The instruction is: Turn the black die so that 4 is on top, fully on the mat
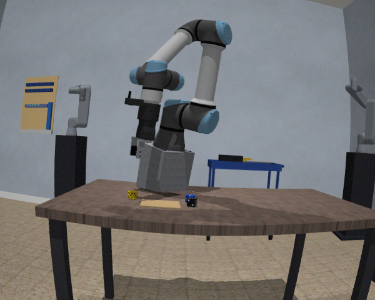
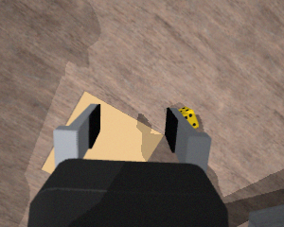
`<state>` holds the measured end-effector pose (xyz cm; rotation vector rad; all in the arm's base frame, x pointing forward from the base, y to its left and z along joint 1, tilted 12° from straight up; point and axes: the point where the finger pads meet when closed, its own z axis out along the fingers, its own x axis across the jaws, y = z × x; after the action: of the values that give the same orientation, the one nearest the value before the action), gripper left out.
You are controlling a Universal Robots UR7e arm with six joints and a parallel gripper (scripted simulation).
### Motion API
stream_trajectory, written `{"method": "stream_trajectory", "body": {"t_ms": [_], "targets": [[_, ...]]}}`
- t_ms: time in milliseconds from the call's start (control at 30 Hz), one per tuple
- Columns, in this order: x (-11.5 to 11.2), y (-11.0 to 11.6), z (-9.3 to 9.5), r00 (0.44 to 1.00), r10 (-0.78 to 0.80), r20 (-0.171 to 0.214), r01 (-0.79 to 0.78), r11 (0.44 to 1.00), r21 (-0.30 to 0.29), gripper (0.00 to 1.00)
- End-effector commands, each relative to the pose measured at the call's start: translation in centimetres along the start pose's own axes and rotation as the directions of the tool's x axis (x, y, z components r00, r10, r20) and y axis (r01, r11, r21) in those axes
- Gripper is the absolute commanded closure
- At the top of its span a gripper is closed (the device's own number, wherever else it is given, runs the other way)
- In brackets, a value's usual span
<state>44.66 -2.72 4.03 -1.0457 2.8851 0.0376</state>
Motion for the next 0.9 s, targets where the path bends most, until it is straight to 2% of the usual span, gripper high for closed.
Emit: {"method": "stream_trajectory", "body": {"t_ms": [0, 67, 167, 500, 867], "targets": [[3.2, 0.7, 0.9, 0.986, 0.163, 0.04, -0.163, 0.987, -0.017, 0.0], [4.2, 1.0, 1.3, 0.974, 0.22, 0.049, -0.219, 0.975, -0.027, 0.0], [4.3, 1.1, 1.4, 0.974, 0.223, 0.049, -0.222, 0.975, -0.028, 0.0], [7.8, 2.8, 2.8, 0.9, 0.429, 0.079, -0.424, 0.903, -0.07, 0.0], [9.0, 3.6, 3.3, 0.86, 0.502, 0.088, -0.495, 0.864, -0.088, 0.0]]}}
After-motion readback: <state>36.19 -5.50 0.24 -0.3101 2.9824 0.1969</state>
